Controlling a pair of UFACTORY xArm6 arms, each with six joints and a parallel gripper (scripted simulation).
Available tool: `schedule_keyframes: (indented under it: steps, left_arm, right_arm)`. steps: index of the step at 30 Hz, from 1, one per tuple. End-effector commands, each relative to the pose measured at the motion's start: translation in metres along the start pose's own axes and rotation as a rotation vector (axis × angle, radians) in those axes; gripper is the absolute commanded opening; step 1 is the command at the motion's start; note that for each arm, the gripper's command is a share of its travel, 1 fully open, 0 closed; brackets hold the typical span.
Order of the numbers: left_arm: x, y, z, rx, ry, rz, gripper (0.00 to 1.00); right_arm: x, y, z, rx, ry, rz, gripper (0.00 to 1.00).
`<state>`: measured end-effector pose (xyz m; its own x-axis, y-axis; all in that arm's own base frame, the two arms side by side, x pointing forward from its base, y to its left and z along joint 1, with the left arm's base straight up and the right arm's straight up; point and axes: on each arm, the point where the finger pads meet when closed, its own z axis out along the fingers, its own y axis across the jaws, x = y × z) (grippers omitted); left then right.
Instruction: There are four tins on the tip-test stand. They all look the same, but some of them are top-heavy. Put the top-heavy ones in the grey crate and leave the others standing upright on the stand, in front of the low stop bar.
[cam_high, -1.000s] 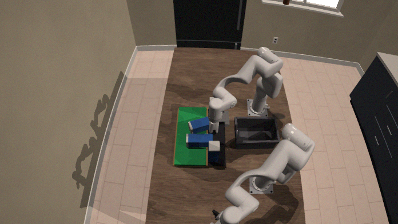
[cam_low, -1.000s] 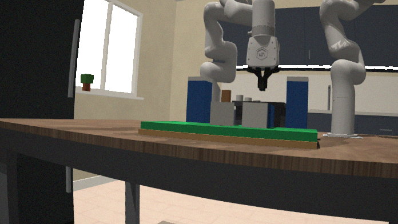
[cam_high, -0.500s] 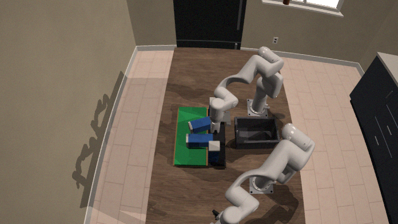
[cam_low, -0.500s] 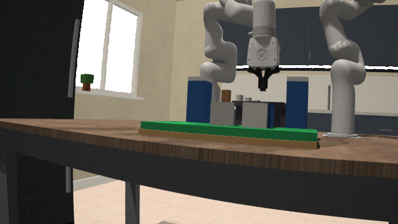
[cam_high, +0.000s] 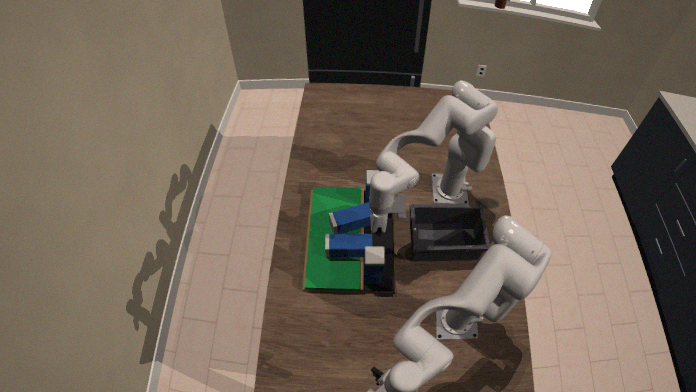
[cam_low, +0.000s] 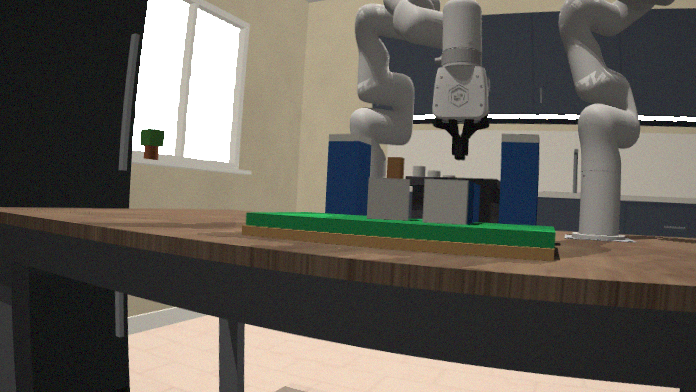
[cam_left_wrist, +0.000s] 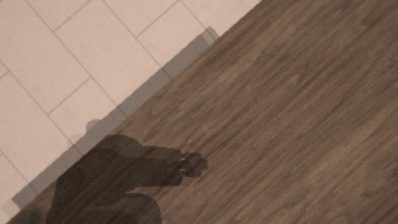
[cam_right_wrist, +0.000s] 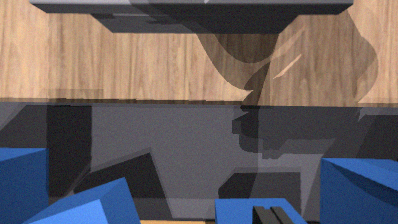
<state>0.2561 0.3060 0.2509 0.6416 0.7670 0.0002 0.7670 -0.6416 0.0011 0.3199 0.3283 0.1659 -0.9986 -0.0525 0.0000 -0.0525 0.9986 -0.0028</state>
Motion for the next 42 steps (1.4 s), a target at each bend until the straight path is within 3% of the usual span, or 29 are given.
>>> schedule_keyframes:
  steps: [1, 42]
  left_arm:
    - [0.001, 0.000, -0.002, 0.000, 0.004, 0.000, 1.00]
    - [0.001, 0.000, -0.002, 0.000, 0.004, 0.000, 1.00]
  right_arm:
    - [-0.001, 0.001, -0.002, -0.004, -0.004, 0.000, 0.00]
    - [0.023, 0.002, -0.002, -0.004, -0.004, 0.000, 0.00]
